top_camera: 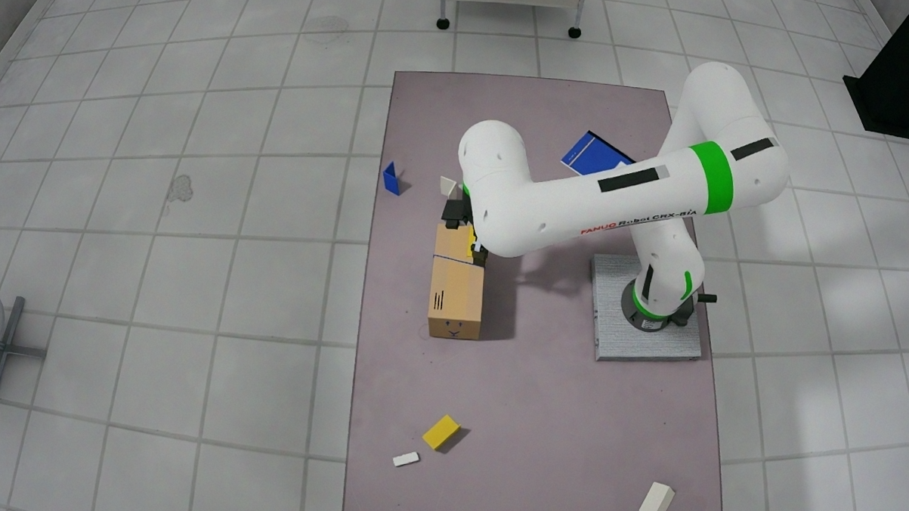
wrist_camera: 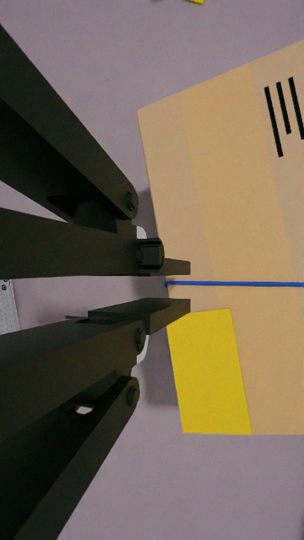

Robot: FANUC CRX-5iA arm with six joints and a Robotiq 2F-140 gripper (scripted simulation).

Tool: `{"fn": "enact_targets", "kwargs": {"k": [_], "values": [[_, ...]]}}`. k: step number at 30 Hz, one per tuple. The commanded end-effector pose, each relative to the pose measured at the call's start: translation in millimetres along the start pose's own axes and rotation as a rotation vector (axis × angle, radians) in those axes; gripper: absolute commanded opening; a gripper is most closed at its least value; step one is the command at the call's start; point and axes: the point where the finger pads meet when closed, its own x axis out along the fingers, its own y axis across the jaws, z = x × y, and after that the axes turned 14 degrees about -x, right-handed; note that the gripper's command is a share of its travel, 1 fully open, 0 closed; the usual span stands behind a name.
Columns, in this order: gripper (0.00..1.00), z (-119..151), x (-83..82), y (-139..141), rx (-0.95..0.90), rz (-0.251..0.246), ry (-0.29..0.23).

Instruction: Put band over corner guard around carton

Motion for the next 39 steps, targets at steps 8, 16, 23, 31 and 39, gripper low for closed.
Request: {"fn": "enact_targets", "kwargs": {"k": [8,16,23,31,39], "values": [[0.18,-0.5,0.3,0.1,0.000,0.000,0.002],[0.18,-0.6,3.8,-0.1,0.001,0.000,0.002],[0.18,-0.7,7.1,-0.2,0.001,0.000,0.002],[0.18,-0.9,13.1,-0.4,0.001,0.000,0.002],[0.18,-1.0,17.5,-0.6,0.001,0.000,0.002]]}}
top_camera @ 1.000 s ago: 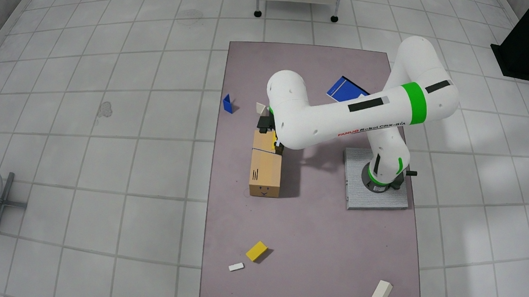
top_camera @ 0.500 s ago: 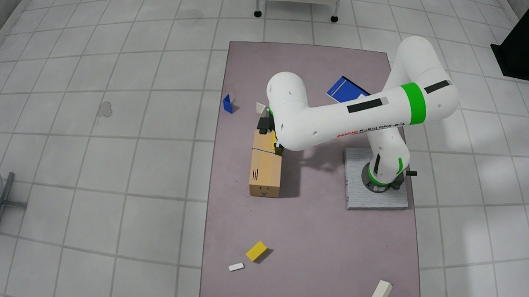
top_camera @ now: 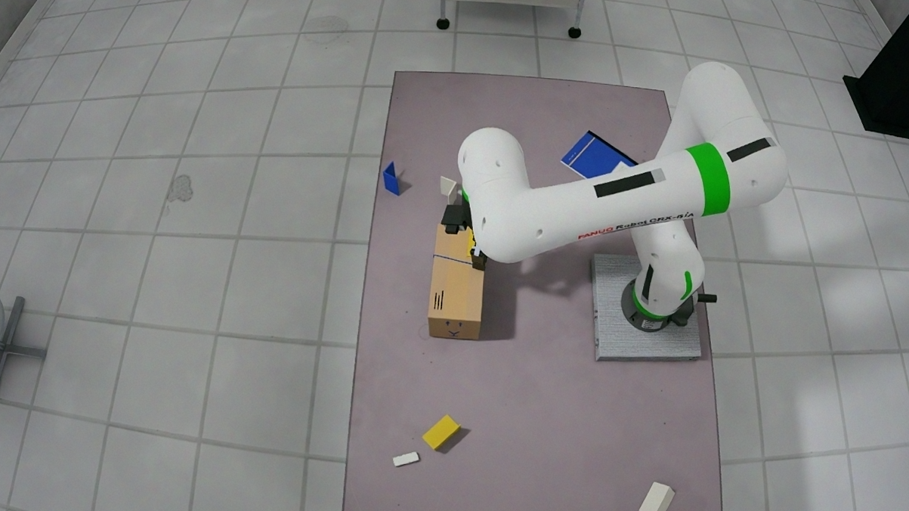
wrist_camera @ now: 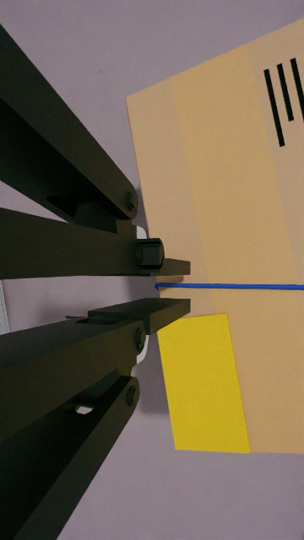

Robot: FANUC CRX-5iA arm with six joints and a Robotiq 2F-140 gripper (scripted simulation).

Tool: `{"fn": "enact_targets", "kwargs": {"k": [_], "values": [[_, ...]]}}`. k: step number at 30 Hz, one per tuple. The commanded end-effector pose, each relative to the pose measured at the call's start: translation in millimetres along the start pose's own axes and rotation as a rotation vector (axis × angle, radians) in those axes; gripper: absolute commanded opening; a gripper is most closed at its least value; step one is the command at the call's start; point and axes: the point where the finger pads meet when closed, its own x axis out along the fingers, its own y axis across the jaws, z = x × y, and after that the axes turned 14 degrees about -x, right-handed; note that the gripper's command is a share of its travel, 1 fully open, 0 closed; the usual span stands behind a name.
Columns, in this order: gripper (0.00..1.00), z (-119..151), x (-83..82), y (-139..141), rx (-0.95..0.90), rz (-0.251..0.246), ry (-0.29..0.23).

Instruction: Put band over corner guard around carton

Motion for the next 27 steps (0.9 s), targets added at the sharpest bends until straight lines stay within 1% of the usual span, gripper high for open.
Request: {"fn": "enact_targets", "kwargs": {"k": [1,12,27], "values": [[0.18,-0.5,-0.1,0.1,0.000,0.000,0.002],[0.18,-0.7,4.8,-0.1,0.000,0.000,0.002],[0.18,-0.7,5.7,-0.1,0.000,0.000,0.002]]}}
